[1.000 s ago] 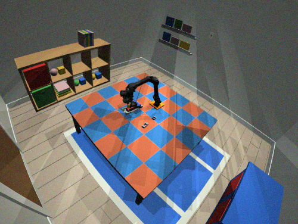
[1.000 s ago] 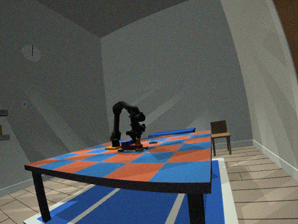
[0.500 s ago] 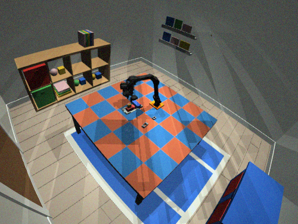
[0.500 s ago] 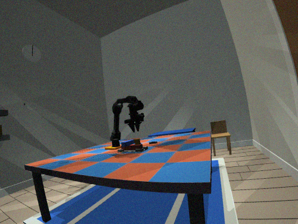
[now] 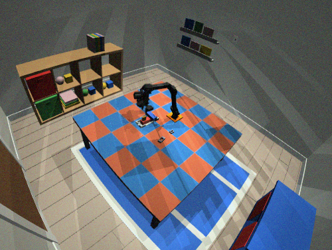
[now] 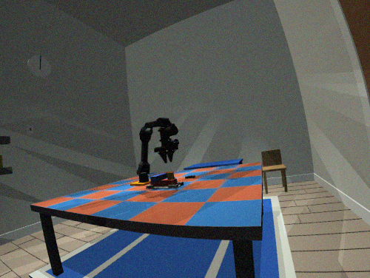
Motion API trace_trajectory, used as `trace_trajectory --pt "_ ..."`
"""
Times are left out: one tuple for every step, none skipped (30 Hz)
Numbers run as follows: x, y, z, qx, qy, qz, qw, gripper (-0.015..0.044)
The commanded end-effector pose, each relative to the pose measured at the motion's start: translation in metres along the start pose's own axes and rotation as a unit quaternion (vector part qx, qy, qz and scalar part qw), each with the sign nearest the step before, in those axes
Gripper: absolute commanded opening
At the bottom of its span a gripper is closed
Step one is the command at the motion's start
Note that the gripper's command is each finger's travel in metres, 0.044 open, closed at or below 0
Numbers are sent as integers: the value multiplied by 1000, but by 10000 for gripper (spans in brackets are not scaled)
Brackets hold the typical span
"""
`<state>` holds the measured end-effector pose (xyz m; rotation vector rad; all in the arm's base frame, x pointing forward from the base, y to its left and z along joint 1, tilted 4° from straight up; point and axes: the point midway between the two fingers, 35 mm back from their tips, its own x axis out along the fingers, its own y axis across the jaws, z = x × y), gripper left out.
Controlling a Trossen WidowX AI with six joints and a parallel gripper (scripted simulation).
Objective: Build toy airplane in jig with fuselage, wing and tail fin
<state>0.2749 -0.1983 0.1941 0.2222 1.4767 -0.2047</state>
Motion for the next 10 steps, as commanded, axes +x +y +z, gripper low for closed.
trace_trajectory --pt "0 1 0 -2 0 3 1000 260" --pt "0 1 0 -2 0 3 1000 260" --pt "0 1 0 -2 0 3 1000 260" --pt "0 0 0 -2 0 3 1000 260" --pt "0 0 0 -2 0 3 1000 260" --pt "0 0 0 -2 0 3 1000 260" --pt "0 0 0 -2 0 3 1000 260" --pt "0 0 0 -2 0 3 1000 260" --pt "0 0 0 -2 0 3 1000 260" --pt "0 0 0 -2 0 3 1000 260"
